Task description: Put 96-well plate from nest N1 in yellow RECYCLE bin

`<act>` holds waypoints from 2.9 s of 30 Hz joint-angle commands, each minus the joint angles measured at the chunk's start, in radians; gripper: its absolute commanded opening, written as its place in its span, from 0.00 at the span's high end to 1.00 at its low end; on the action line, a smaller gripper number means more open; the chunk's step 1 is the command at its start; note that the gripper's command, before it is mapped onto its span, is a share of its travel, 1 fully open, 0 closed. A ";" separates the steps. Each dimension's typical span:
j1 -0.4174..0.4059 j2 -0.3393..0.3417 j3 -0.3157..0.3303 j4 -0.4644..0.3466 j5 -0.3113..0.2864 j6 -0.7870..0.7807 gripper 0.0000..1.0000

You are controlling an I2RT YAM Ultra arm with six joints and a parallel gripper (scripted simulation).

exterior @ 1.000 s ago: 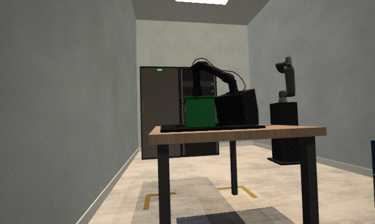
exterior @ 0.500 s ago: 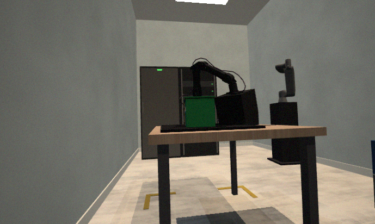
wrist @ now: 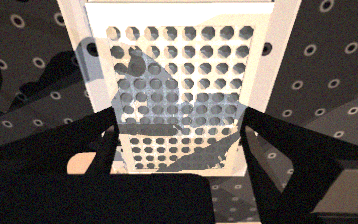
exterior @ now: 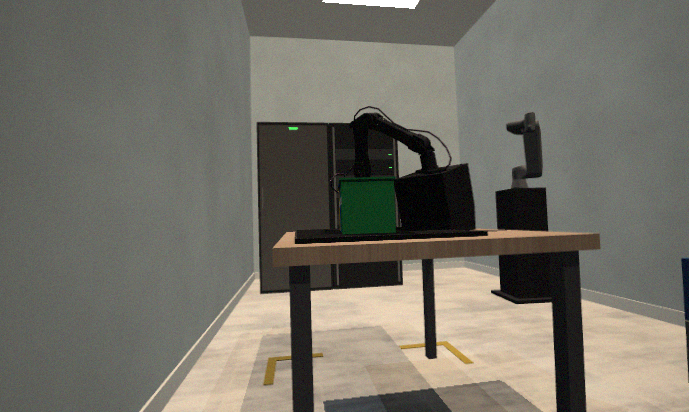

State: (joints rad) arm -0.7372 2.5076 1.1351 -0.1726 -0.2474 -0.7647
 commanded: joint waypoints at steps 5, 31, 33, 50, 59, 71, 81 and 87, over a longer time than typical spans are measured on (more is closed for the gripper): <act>0.009 0.021 0.028 0.034 -0.025 -0.001 1.00; -0.020 -0.058 -0.017 -0.034 -0.025 -0.016 1.00; -0.025 -0.077 -0.032 -0.040 -0.025 -0.022 1.00; -0.039 -0.164 -0.051 -0.101 -0.030 -0.039 1.00; -0.055 -0.208 -0.057 -0.152 -0.027 -0.053 1.00; -0.069 -0.266 -0.061 -0.188 -0.026 -0.067 1.00; -0.081 -0.308 -0.022 -0.251 -0.027 -0.079 1.00; -0.087 -0.332 -0.018 -0.281 -0.026 -0.086 1.00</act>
State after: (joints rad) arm -0.8051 2.2196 1.0832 -0.4179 -0.2737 -0.8406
